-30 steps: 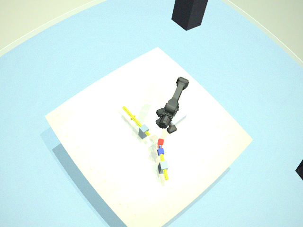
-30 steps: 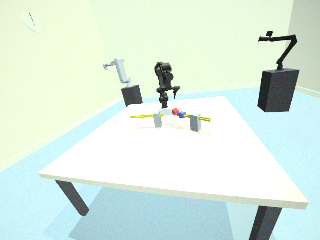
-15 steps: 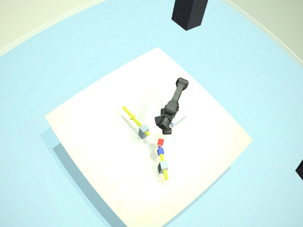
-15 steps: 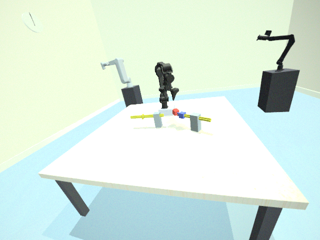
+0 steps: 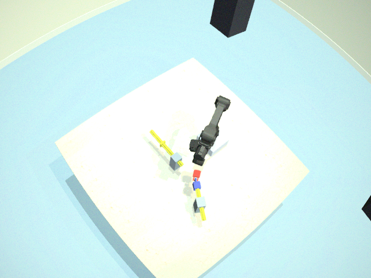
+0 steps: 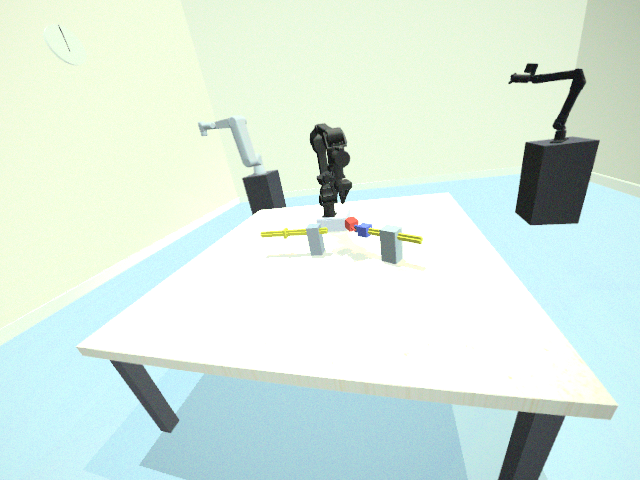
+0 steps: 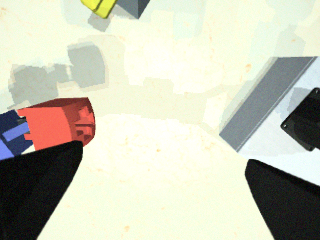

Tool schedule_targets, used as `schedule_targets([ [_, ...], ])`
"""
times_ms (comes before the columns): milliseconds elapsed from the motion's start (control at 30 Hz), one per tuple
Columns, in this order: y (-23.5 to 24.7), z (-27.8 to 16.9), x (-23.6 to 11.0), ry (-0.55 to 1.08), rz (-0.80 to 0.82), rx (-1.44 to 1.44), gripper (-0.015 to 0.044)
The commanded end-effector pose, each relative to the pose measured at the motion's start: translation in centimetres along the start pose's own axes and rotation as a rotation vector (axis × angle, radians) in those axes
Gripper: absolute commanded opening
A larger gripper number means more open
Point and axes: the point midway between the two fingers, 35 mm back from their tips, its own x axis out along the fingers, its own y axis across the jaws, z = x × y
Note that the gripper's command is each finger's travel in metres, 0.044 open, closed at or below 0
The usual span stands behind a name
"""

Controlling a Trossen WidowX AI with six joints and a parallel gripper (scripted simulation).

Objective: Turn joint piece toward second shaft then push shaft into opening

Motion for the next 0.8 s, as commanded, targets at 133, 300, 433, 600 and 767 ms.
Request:
schedule_targets([
  [133, 0.12, 0.03, 0.18, -0.011, -0.022, 0.25, 0.044],
  [300, 0.17, 0.03, 0.3, -0.017, -0.033, 0.397, 0.044],
  [433, 0.21, 0.02, 0.4, -0.024, -0.041, 0.514, 0.044],
  [600, 0.26, 0.01, 0.52, -0.033, -0.051, 0.662, 0.044],
  [767, 0.31, 0.0, 0.64, -0.044, -0.059, 0.809, 0.044],
])
